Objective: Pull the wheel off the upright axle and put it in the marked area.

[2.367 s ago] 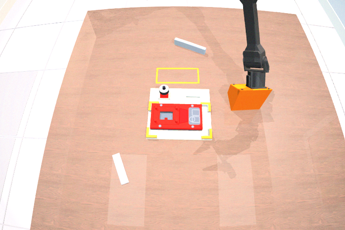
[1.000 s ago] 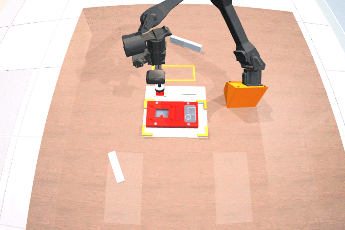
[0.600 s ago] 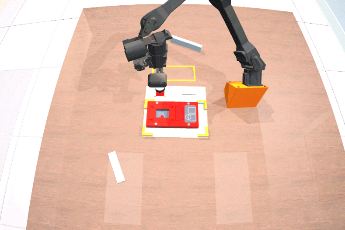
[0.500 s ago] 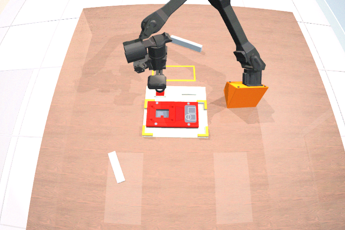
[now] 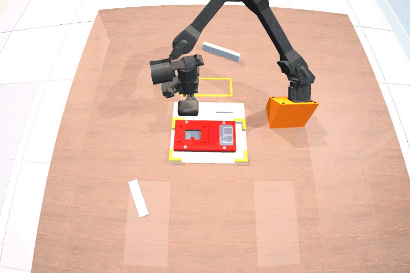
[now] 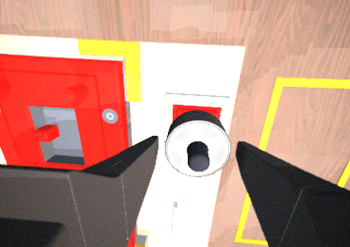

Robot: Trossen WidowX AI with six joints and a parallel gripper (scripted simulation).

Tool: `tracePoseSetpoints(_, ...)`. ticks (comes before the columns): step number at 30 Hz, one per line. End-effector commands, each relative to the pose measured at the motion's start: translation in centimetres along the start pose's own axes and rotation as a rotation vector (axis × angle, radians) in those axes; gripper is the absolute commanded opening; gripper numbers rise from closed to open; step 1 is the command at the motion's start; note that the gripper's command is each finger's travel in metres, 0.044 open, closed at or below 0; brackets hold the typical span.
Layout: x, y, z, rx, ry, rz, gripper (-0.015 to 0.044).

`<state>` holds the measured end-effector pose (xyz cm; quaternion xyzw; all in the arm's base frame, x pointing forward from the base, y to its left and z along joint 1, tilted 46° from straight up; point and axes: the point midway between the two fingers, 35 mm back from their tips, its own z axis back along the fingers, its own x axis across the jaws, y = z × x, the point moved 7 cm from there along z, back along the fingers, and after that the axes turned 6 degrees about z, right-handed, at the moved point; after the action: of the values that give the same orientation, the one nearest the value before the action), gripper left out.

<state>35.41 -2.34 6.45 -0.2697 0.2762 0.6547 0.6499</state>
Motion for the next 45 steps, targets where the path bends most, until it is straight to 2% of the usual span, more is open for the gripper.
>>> tracePoseSetpoints(1,0.0,0.0,0.0,0.002,0.000,0.000,0.0188)
tracePoseSetpoints(8,0.0,0.0,0.0,0.002,0.000,0.000,0.0142)
tracePoseSetpoints(13,0.0,0.0,0.1,0.002,0.000,0.000,0.0010)
tracePoseSetpoints(14,0.0,0.0,0.1,0.002,0.000,0.000,0.0000)
tracePoseSetpoints(45,0.0,0.0,1.1,0.000,0.000,0.001,0.0000)
